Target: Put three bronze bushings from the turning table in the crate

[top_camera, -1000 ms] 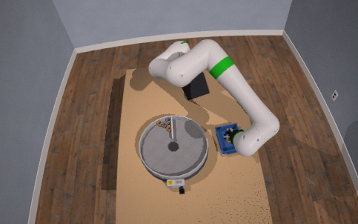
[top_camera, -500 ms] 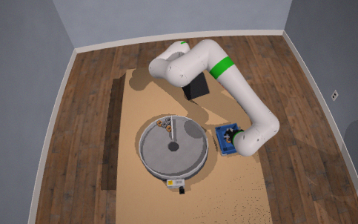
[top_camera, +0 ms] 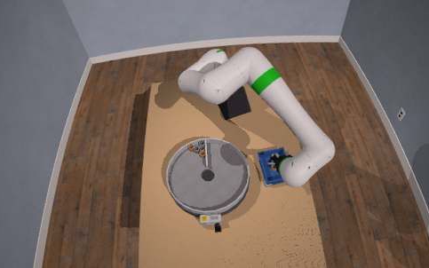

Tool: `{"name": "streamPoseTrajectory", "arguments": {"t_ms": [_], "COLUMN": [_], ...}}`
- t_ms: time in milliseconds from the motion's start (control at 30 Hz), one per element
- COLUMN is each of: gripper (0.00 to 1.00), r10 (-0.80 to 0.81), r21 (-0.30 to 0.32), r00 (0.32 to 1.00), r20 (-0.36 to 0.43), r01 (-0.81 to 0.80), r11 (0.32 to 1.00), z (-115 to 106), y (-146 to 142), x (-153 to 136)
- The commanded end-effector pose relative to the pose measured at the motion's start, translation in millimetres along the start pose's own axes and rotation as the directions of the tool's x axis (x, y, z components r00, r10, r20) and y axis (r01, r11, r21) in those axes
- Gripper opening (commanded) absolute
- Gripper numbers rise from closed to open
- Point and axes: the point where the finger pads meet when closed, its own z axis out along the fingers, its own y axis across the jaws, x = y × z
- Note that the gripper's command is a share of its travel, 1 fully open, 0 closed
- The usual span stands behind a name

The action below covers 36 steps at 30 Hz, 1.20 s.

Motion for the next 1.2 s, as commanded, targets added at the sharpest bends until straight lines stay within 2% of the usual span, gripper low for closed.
{"name": "streamPoseTrajectory", "arguments": {"t_ms": [0, 333, 433, 700, 767, 800, 1167], "gripper": [0.07, 0.07, 0.07, 0.07, 0.07, 0.07, 0.07], "r10": [0.000, 0.000, -0.001, -0.001, -0.001, -0.001, -0.001], "r21": [0.000, 0.000, 0.000, 0.000, 0.000, 0.000, 0.000], "r00": [1.000, 1.000, 1.000, 1.000, 1.000, 1.000, 1.000], "r20": [0.000, 0.000, 0.000, 0.000, 0.000, 0.000, 0.000], "r01": [0.000, 0.000, 0.001, 0.001, 0.001, 0.001, 0.001], "r11": [1.000, 1.000, 1.000, 1.000, 1.000, 1.000, 1.000], "z": [0, 0, 8, 16, 16, 20, 34], "y": [0, 4, 44, 98, 98, 119, 201], "x": [0, -1, -9, -19, -19, -23, -39]}}
